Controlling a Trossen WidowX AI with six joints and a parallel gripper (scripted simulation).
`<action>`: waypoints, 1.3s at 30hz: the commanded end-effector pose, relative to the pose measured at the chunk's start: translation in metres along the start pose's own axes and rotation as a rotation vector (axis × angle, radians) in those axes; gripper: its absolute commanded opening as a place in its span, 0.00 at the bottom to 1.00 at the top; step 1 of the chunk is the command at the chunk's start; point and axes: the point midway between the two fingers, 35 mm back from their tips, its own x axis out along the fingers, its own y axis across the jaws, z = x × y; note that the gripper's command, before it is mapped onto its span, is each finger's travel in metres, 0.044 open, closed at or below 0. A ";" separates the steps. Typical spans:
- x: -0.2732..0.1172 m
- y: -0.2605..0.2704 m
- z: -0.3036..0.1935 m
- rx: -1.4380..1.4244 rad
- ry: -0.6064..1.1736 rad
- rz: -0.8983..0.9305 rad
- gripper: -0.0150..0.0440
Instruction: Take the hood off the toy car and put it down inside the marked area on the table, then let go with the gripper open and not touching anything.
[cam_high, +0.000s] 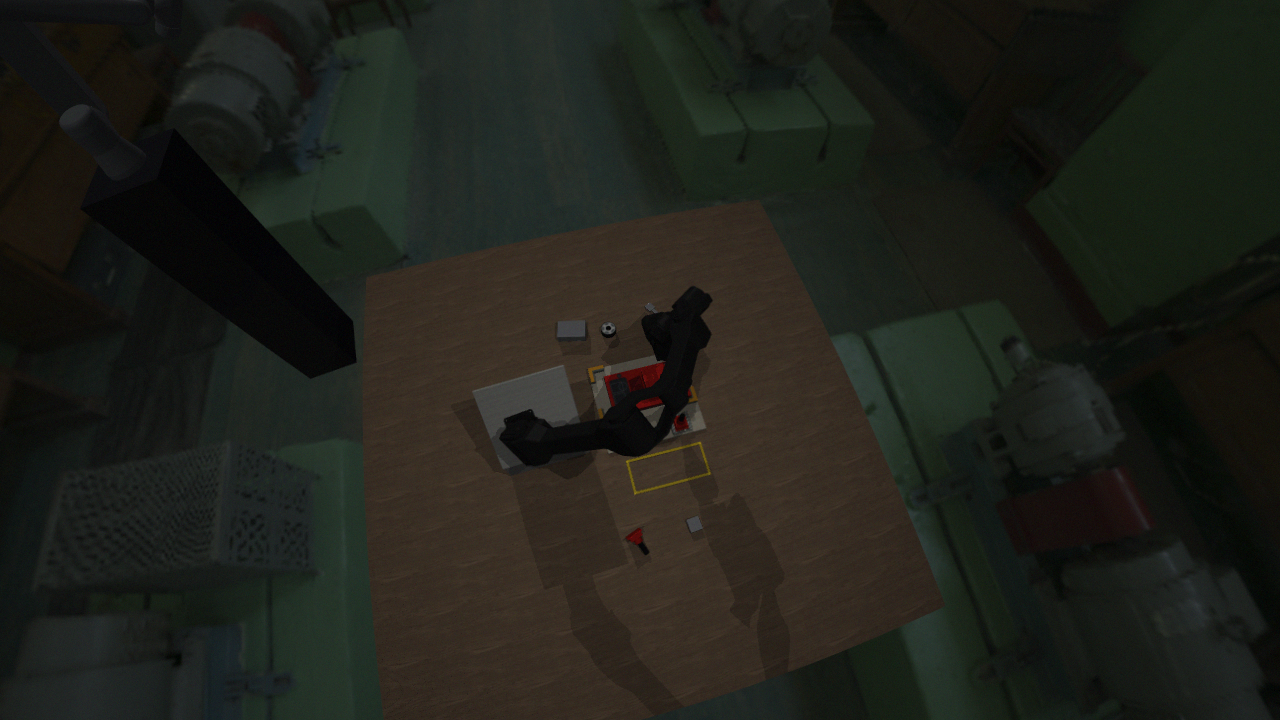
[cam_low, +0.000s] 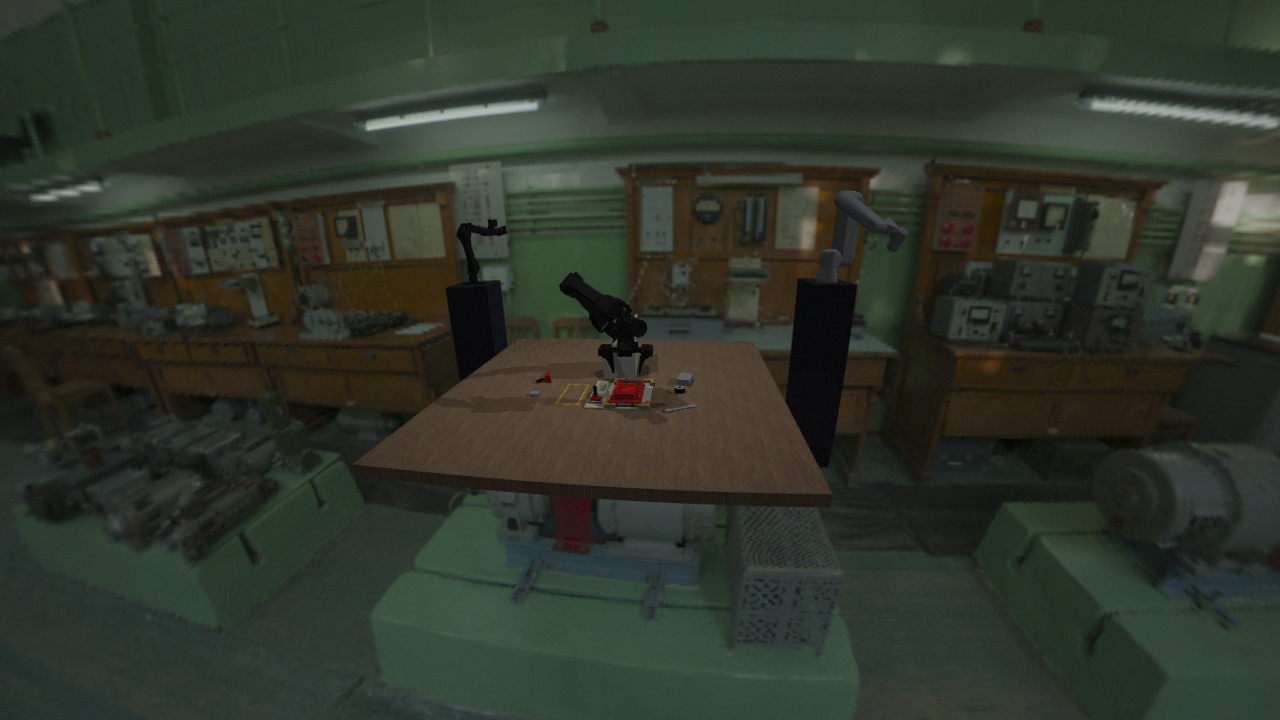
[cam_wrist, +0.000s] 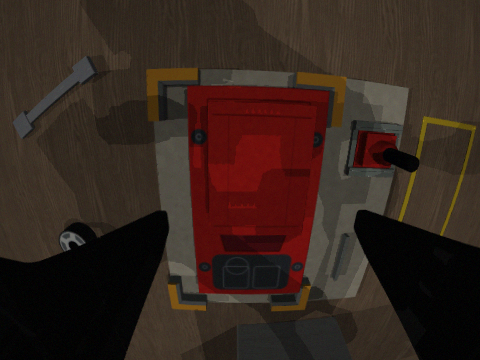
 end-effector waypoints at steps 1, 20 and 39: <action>0.001 -0.001 0.003 0.014 -0.002 -0.001 1.00; 0.013 -0.001 0.003 0.014 -0.002 -0.001 1.00; 0.024 -0.001 0.004 0.014 -0.003 -0.001 1.00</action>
